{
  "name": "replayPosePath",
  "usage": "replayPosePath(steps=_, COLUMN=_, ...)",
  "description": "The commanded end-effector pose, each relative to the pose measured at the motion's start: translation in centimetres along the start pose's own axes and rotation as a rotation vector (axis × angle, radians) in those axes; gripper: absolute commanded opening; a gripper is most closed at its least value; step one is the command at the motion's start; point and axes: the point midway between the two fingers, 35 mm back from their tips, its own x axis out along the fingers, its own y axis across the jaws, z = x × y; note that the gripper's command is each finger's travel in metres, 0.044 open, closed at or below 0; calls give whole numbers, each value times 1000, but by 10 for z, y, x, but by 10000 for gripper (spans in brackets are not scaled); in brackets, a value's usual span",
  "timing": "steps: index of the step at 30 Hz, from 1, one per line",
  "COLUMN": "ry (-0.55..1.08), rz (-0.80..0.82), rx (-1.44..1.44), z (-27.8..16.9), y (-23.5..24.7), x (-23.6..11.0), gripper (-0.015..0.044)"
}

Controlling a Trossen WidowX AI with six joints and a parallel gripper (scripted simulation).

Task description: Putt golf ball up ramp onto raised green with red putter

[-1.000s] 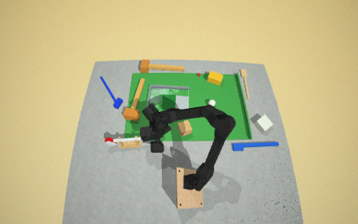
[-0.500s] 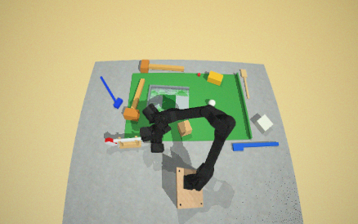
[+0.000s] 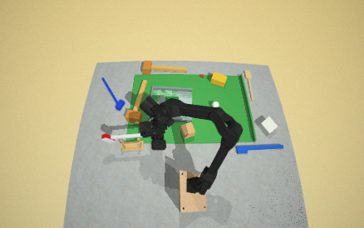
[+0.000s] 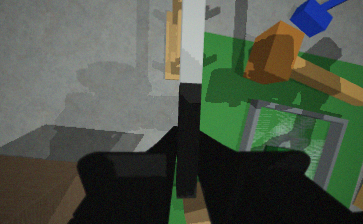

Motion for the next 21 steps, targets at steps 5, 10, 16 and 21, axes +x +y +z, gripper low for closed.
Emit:
replayPosePath(steps=5, ry=-2, rz=-10, rx=57, z=-7, y=-6, x=-14, gripper=0)
replayPosePath(steps=10, ry=7, rz=-28, rx=256, z=-44, y=-23, x=-30, gripper=0)
replayPosePath(steps=16, ry=17, rz=-53, rx=490, z=-90, y=-37, x=-49, gripper=0)
replayPosePath(steps=21, ry=26, rz=-75, rx=684, z=-129, y=-43, x=-64, gripper=0)
